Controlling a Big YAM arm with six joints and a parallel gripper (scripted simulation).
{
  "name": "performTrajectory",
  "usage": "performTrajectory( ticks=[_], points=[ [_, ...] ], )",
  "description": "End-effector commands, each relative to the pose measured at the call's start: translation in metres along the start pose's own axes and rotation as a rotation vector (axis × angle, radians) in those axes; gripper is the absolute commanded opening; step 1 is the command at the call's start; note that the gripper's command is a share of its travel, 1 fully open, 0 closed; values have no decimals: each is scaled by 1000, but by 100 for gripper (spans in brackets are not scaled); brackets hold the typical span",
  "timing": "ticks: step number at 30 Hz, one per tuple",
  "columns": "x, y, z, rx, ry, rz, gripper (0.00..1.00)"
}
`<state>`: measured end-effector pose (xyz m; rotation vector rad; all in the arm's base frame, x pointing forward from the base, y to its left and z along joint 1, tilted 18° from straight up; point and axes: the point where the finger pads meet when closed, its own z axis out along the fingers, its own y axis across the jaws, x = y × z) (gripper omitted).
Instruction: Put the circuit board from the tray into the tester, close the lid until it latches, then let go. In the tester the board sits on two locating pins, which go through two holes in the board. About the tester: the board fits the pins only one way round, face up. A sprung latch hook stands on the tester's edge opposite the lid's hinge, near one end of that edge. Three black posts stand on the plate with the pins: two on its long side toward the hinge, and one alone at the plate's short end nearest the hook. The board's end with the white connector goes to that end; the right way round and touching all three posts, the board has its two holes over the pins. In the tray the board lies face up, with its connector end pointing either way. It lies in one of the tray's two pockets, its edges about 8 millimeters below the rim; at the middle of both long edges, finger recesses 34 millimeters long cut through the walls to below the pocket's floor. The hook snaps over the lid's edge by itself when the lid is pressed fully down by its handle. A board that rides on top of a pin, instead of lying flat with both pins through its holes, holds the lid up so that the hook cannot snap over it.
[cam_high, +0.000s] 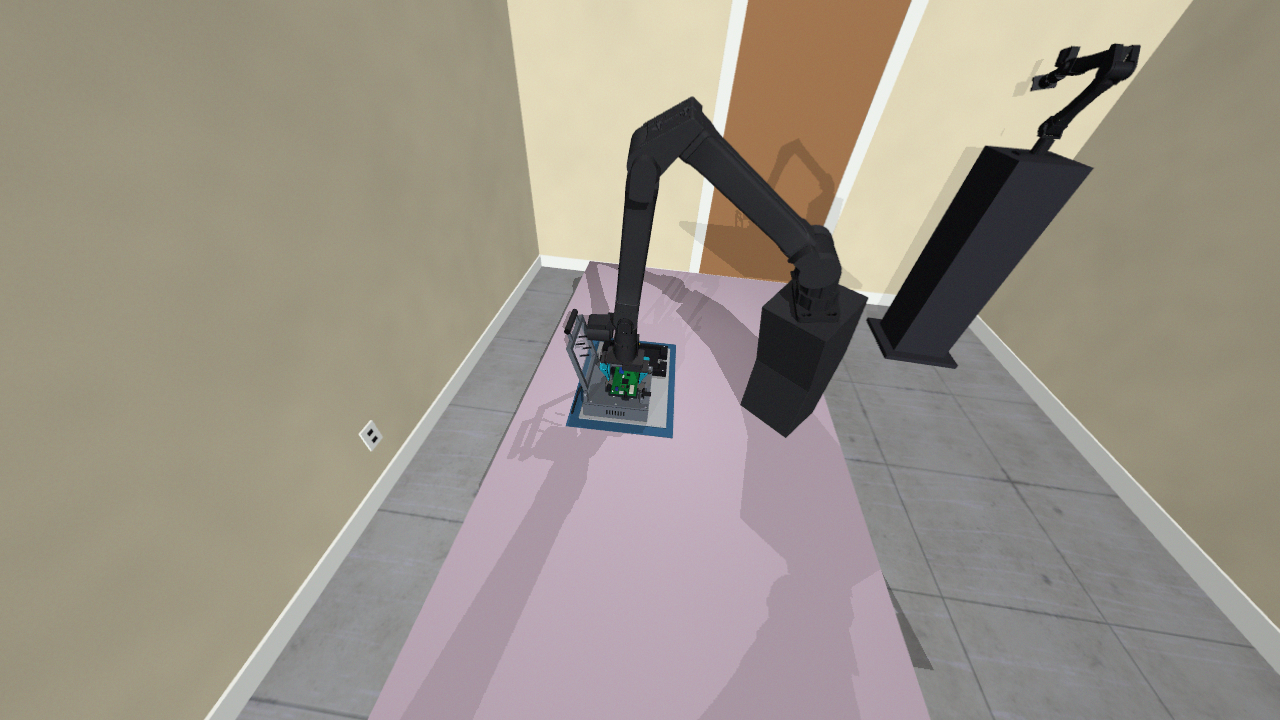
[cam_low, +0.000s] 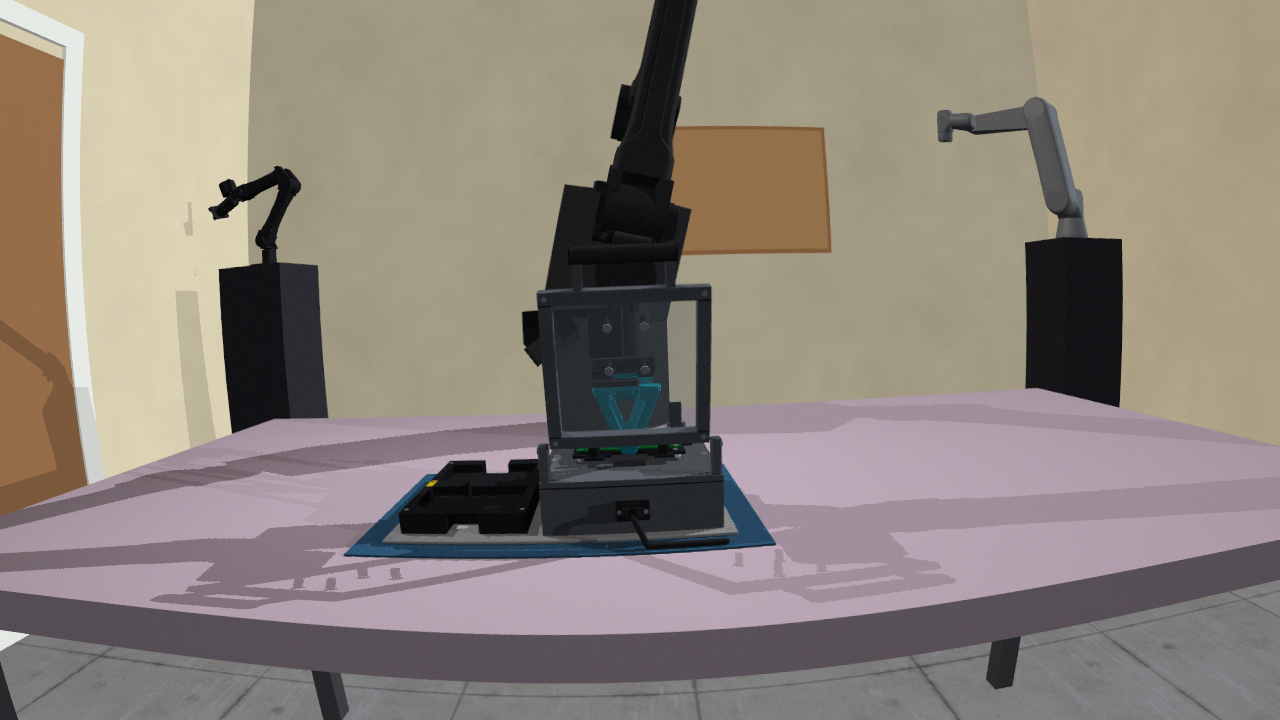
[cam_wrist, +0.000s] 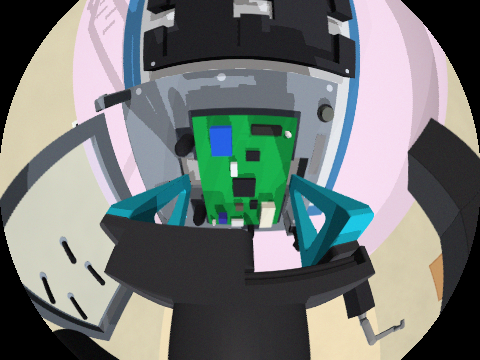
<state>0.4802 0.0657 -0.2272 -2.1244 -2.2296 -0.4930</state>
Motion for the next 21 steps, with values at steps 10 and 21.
performTrajectory(
  ticks=[10,21],
  points=[
    [7,13,-6,-34,-1,-10,92],
    [1,11,-24,-27,-4,-5,92]
  ],
)
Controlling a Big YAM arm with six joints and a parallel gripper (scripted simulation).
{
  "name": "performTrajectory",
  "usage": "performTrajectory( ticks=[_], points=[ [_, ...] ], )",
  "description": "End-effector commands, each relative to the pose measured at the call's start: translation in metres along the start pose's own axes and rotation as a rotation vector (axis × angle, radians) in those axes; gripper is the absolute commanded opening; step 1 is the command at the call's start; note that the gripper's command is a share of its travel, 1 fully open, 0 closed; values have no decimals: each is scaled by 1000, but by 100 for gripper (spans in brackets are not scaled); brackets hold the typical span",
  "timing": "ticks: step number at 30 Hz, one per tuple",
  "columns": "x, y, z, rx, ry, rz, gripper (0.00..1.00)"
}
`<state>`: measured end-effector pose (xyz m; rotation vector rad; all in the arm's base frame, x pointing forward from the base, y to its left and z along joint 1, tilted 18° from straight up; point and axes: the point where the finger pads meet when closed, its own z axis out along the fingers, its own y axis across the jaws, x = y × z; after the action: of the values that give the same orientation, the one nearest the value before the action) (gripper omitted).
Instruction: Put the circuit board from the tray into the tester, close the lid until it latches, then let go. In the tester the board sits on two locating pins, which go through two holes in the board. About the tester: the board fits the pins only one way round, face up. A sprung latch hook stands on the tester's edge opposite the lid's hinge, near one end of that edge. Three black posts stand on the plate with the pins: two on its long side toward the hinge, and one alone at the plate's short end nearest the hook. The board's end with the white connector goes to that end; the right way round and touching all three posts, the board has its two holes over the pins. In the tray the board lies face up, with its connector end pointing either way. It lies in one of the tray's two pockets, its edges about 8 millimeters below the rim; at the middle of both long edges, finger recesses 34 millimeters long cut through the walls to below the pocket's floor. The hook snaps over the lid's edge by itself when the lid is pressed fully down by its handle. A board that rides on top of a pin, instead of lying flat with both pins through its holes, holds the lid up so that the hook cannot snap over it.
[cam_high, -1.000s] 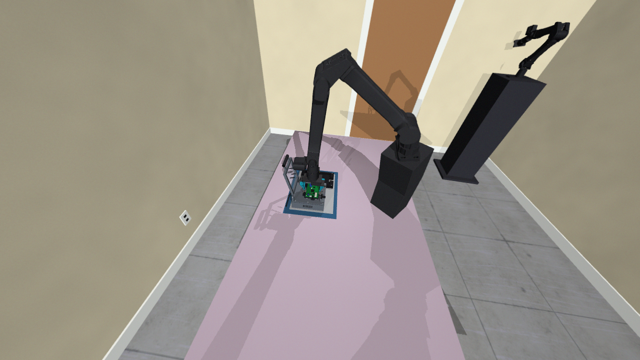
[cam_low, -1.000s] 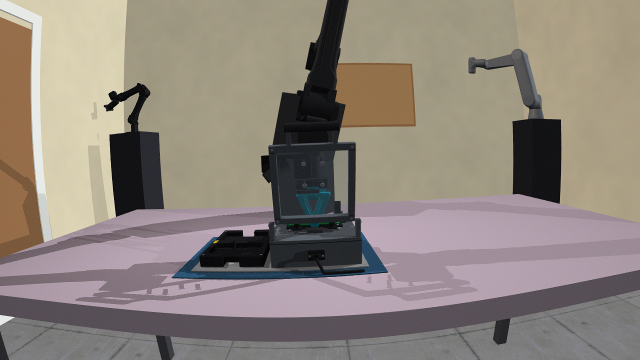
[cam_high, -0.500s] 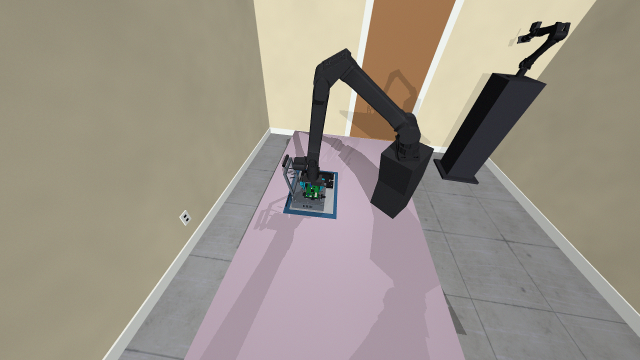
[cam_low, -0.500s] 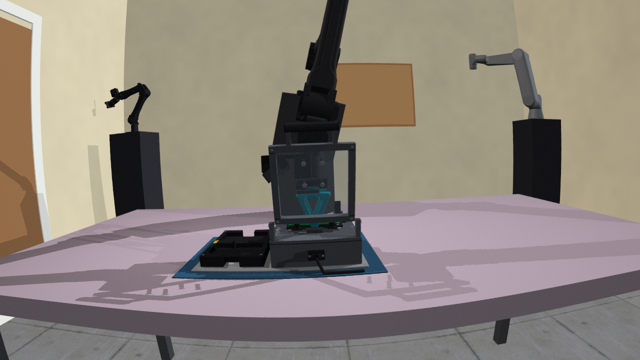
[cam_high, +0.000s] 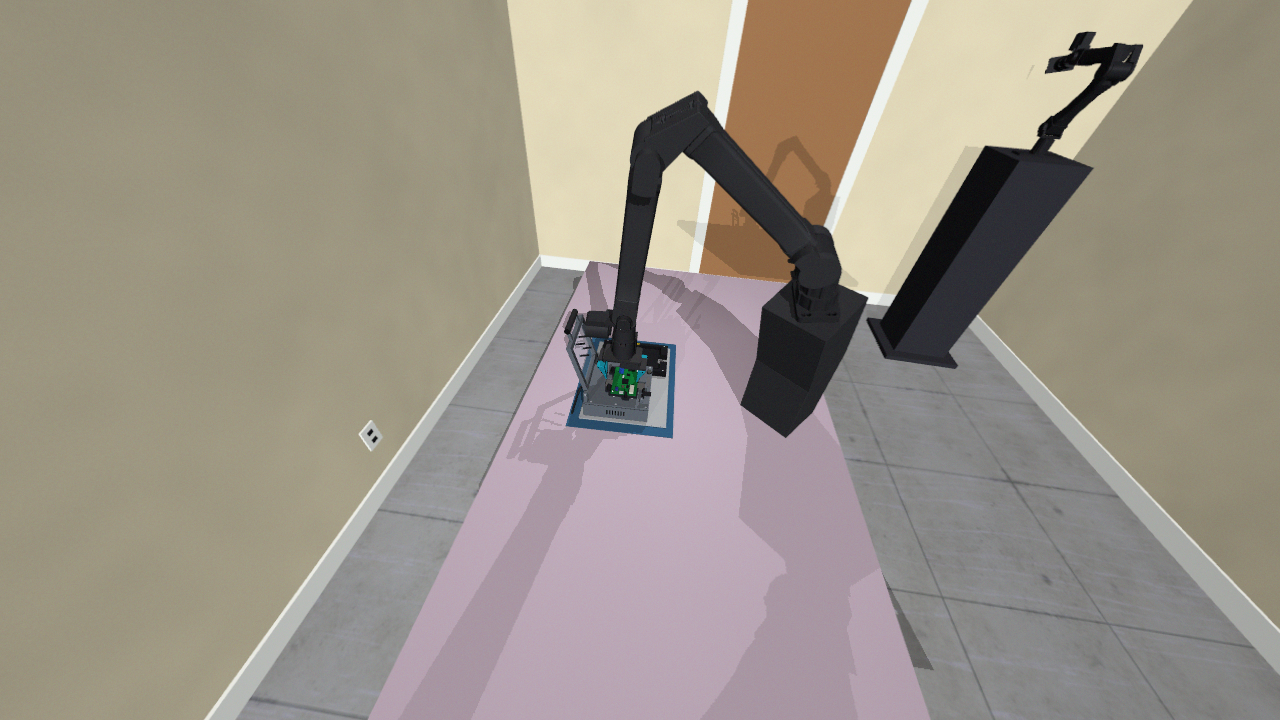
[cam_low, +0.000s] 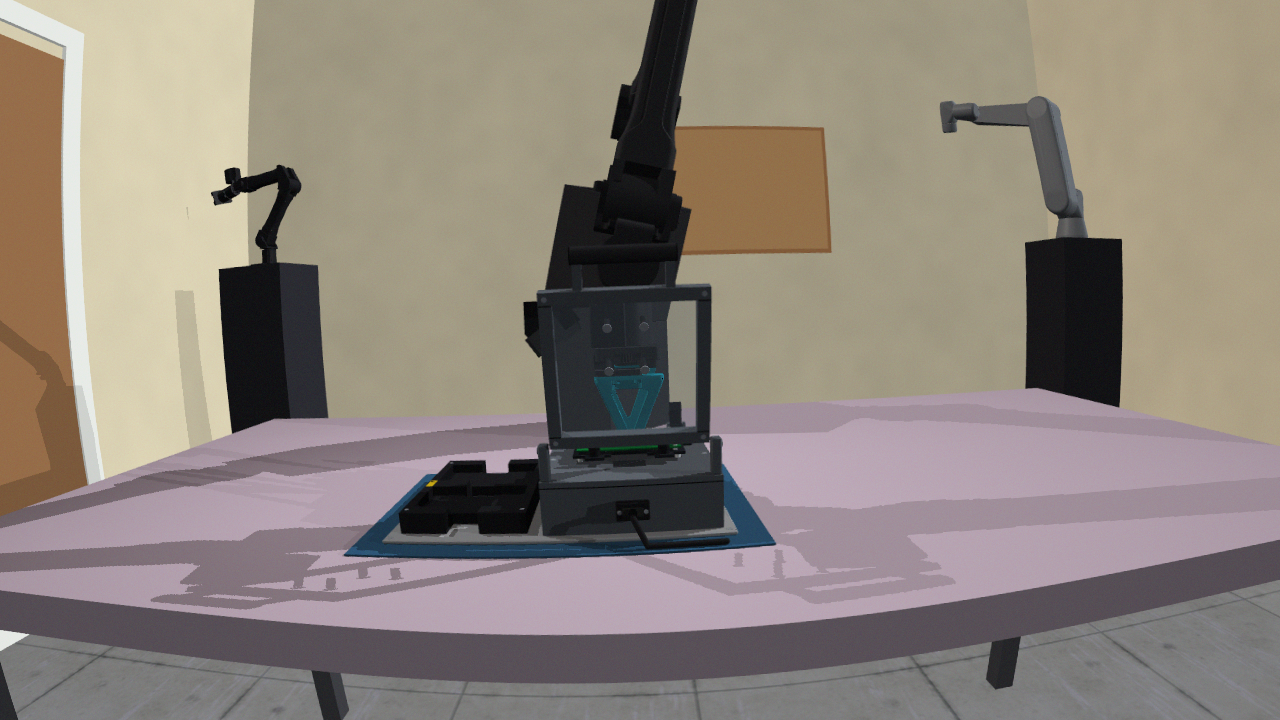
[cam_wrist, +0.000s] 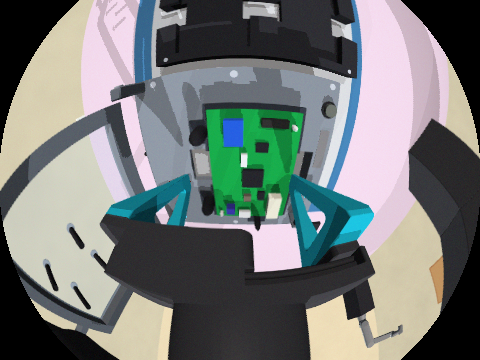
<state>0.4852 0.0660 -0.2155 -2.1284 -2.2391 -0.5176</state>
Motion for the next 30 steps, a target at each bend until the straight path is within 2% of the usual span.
performTrajectory(
  ticks=[1,10,12,27,30],
  points=[
    [-2,4,-16,-7,-5,0,92],
    [-6,3,-50,-5,-5,4,92],
    [-6,3,-50,-5,-5,4,92],
    [-6,1,-128,-5,-6,4,92],
    [-6,1,-134,-5,-6,4,92]
  ],
)
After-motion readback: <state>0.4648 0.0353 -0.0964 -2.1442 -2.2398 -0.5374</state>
